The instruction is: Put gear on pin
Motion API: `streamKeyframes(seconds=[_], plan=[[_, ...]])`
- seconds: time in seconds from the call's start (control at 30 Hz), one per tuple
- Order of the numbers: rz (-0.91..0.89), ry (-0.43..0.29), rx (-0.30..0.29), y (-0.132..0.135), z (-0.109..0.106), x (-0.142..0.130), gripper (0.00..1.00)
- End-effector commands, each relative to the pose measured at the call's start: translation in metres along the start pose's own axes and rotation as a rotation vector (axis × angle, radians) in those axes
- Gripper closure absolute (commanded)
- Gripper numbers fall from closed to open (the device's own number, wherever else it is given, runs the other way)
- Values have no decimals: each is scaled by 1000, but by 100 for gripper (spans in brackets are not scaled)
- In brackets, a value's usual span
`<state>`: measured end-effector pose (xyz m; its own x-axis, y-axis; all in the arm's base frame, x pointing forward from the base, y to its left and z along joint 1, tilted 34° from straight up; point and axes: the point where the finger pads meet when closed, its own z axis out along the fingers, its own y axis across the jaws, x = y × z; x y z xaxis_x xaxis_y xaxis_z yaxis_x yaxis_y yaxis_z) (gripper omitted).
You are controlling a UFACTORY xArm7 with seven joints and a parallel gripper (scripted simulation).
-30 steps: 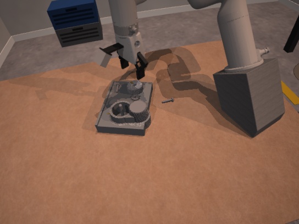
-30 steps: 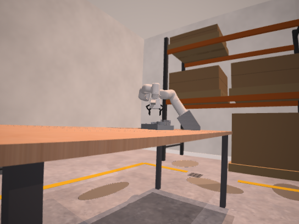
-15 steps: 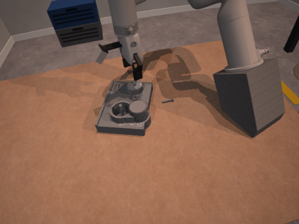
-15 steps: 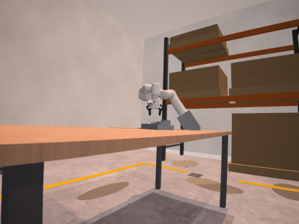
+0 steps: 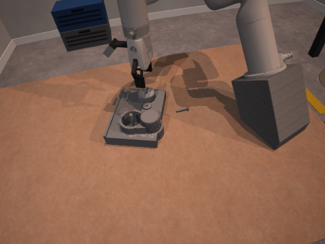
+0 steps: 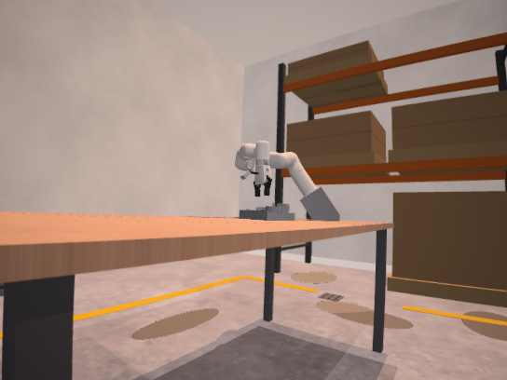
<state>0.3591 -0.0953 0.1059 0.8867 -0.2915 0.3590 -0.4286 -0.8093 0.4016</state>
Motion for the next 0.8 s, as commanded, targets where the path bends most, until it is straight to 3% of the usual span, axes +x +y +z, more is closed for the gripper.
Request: streamKeyframes(seconds=[0.0, 0.1, 0.13, 0.43, 0.47, 0.77], plan=[[278, 11, -7, 0, -1, 1, 0], [327, 11, -6, 0, -1, 1, 0], [467, 11, -5, 0, -1, 1, 0], [862, 21, -13, 0, -1, 1, 0], [882, 23, -15, 0, -1, 1, 7], [882, 23, -15, 0, -1, 1, 7]])
